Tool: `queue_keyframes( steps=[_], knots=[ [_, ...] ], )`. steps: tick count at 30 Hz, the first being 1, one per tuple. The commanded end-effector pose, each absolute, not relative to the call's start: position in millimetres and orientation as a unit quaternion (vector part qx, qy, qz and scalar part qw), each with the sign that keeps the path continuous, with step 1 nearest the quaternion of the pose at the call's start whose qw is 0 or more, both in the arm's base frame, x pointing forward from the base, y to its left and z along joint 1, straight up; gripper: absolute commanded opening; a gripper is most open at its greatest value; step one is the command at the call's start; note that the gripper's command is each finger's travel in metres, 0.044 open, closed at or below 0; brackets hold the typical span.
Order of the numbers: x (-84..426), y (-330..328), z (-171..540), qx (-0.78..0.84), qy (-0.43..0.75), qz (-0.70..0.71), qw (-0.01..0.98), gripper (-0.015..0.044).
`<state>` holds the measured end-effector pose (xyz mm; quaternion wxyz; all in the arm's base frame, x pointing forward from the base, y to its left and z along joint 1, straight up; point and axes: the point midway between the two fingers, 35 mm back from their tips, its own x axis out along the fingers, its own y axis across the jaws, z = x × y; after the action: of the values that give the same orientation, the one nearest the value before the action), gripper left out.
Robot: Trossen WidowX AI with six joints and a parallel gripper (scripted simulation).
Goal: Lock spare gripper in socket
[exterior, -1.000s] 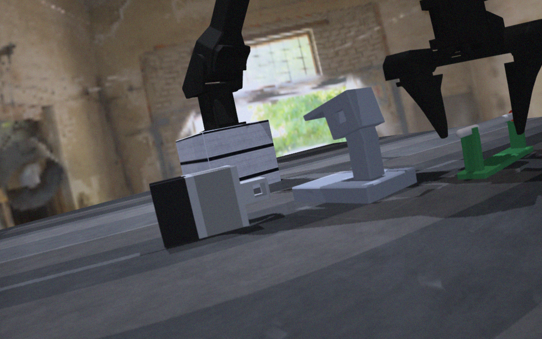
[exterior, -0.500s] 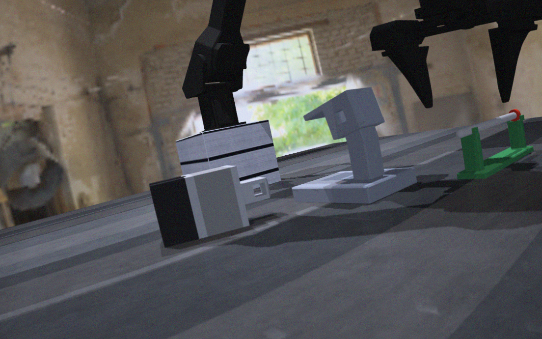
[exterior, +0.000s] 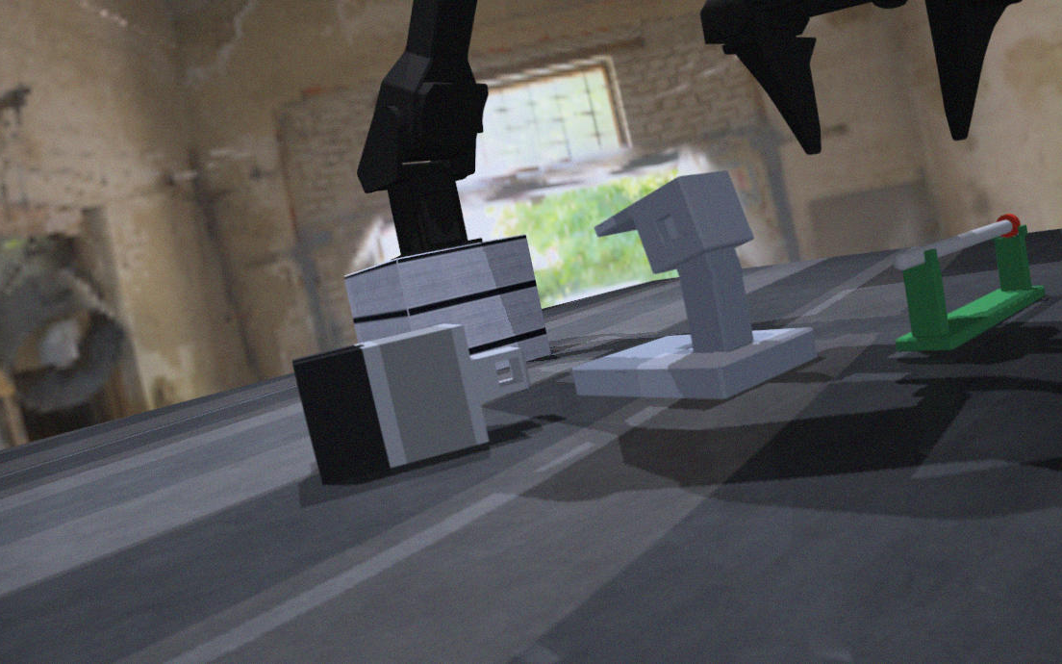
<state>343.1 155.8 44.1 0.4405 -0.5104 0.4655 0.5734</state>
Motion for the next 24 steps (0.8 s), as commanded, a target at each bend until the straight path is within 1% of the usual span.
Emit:
queue_keyframes(
  steps=[1, 6, 14, 17, 20, 24],
  knots=[
    [343, 156, 55, -0.511, 0.465, 0.573, 0.441, 0.044],
    [342, 155, 56, -0.51, 0.467, 0.574, 0.439, 0.044],
    [341, 154, 109, -0.51, 0.467, 0.574, 0.439, 0.044],
    [341, 153, 101, -0.506, 0.471, 0.573, 0.44, 0.044],
    [343, 133, 98, -0.463, 0.514, 0.547, 0.471, 0.044],
    [341, 74, 90, -0.323, 0.625, 0.454, 0.547, 0.044]
  ],
)
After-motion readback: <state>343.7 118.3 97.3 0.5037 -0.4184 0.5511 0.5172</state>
